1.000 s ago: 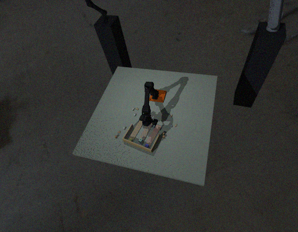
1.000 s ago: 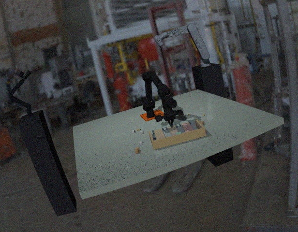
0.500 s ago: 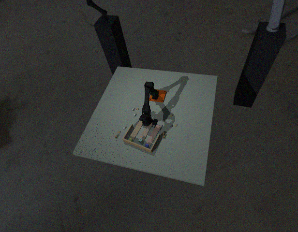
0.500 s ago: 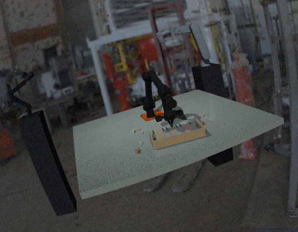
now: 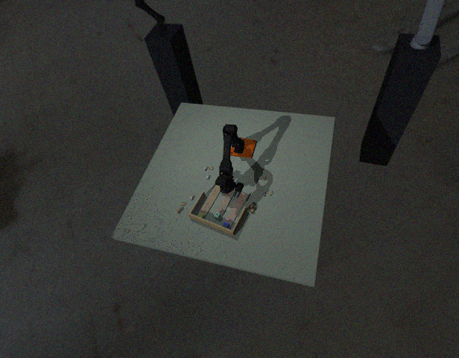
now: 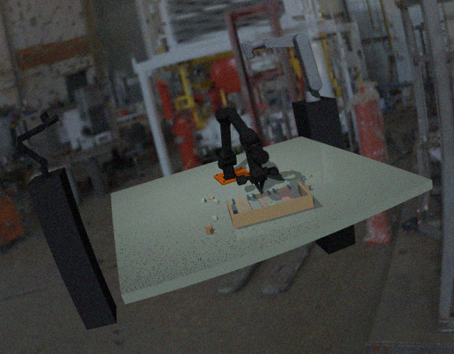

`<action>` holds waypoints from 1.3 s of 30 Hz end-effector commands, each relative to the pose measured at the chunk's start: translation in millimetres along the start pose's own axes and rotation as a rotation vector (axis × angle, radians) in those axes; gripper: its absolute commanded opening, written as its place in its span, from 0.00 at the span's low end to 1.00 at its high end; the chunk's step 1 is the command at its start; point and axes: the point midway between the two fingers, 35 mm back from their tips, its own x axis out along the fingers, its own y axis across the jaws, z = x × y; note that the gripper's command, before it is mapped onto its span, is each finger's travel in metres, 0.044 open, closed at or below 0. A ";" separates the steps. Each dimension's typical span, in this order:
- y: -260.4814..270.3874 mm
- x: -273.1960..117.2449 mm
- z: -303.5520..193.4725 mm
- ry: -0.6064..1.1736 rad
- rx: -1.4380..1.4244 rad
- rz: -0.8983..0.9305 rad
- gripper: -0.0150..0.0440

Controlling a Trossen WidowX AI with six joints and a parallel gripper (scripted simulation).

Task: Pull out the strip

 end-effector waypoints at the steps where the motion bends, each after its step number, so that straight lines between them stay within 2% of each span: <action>1: 0.3 3.9 -11.4 0.019 -0.001 -0.006 0.25; 39: 1.9 5.4 -68.6 0.024 -0.001 -0.006 0.25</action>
